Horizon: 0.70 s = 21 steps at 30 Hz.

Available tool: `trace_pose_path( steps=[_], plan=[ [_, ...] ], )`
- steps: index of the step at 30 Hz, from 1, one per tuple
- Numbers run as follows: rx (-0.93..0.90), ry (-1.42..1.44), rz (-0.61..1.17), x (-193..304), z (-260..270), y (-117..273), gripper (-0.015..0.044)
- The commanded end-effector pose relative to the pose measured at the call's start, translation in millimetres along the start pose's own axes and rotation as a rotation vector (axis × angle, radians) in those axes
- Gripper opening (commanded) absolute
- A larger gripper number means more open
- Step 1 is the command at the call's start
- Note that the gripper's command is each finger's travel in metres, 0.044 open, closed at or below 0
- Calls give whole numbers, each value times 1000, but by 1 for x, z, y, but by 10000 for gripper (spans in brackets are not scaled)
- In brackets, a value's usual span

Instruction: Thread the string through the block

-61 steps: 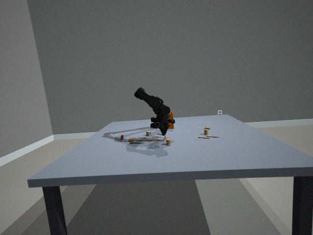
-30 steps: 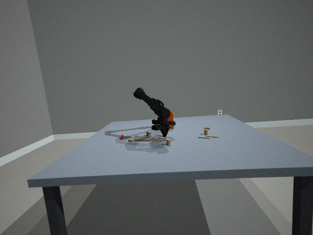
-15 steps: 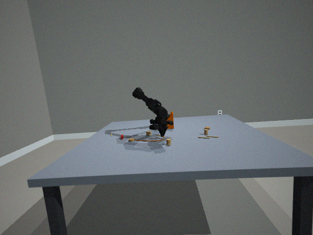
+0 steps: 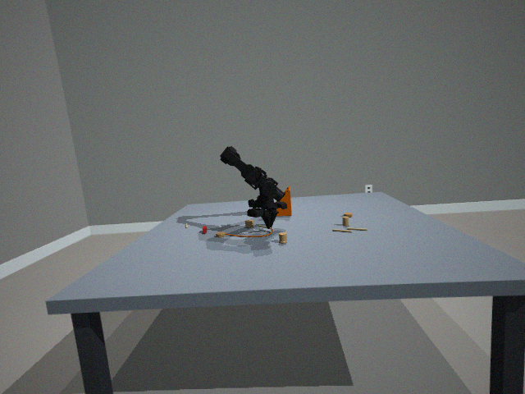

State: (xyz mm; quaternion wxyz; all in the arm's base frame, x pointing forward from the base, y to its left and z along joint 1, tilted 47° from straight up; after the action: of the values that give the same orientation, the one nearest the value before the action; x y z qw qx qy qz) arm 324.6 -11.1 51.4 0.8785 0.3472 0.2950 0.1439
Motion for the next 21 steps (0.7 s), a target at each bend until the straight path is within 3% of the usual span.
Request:
trace_pose_path(
  steps=[1,21],
  plan=[
    [-6,2,2,-6,2,1,0],
    [-6,2,0,-32,5,1,0]
  ],
)
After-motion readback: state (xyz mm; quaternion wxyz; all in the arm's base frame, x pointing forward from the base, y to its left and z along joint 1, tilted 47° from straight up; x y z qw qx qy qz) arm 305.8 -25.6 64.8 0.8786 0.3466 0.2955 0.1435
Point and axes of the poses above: the point midway between the two fingers, 35 mm back from their tips, its own y axis back along the fingers, its own z axis across the jaws, x = y × z, the point moved 5 cm from there along y, back along the fingers, and after that the axes turned 10 degrees about -y, right-handed, at the moved point
